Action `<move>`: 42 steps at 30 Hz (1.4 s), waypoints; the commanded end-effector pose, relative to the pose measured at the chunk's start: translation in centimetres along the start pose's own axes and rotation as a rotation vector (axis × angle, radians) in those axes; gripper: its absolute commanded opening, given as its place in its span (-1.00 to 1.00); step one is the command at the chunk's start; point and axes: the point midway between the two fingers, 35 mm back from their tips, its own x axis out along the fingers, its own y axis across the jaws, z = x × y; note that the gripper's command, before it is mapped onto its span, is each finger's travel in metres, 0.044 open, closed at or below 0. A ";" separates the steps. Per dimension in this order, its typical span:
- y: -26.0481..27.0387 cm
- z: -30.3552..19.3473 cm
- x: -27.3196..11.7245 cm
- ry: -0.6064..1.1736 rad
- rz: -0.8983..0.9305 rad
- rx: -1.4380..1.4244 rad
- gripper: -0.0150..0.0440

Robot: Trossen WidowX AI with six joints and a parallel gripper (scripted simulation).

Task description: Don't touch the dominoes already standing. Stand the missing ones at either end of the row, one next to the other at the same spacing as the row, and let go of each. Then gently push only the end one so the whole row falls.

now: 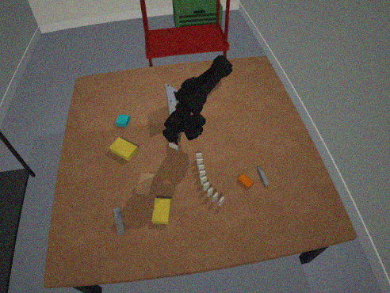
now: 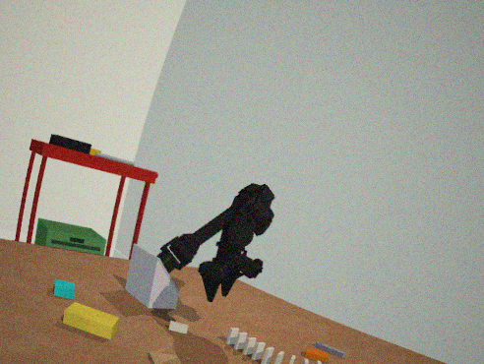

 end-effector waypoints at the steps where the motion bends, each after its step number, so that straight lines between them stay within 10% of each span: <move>1: -1.2 -5.9 3.6 0.006 0.005 -0.423 1.00; 42: -1.3 -6.0 11.8 0.002 0.008 -0.437 1.00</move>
